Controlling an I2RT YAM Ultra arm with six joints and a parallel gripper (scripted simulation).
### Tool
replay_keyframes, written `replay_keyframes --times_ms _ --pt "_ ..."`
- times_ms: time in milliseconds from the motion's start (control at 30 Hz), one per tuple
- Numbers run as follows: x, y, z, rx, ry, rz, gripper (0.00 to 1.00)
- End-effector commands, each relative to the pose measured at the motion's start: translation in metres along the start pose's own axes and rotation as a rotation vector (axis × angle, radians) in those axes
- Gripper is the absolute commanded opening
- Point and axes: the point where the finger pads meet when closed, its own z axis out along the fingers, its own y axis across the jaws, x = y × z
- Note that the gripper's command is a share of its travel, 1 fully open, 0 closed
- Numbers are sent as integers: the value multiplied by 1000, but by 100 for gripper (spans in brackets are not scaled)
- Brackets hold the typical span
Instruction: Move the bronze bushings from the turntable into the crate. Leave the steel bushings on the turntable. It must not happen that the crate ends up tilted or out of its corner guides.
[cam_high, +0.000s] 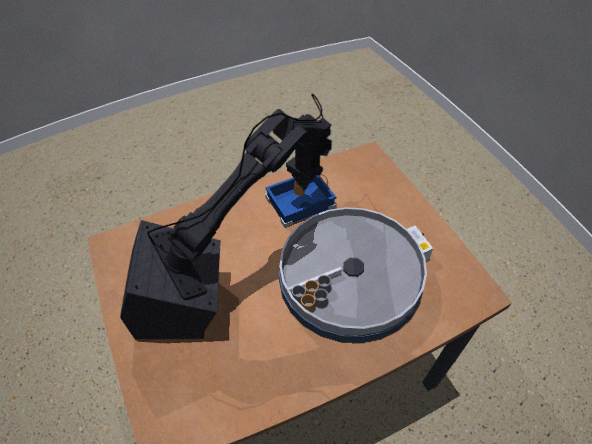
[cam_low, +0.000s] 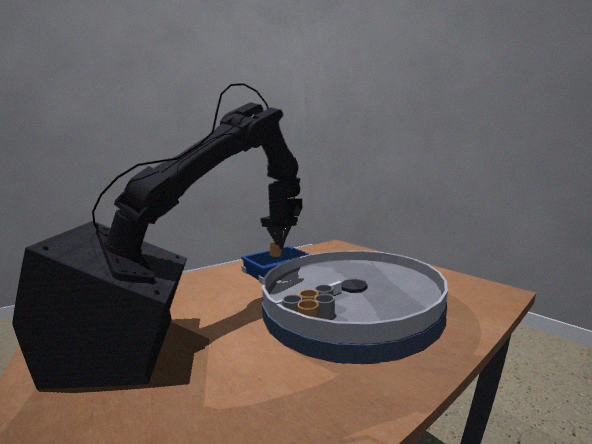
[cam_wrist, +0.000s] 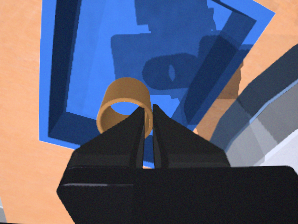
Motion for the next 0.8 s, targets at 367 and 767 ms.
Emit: replay_keyframes --times_ms 367,767 --pt "-19 -1 -19 -5 -62 4 0" --pt "-19 -1 -19 -5 -62 4 0"
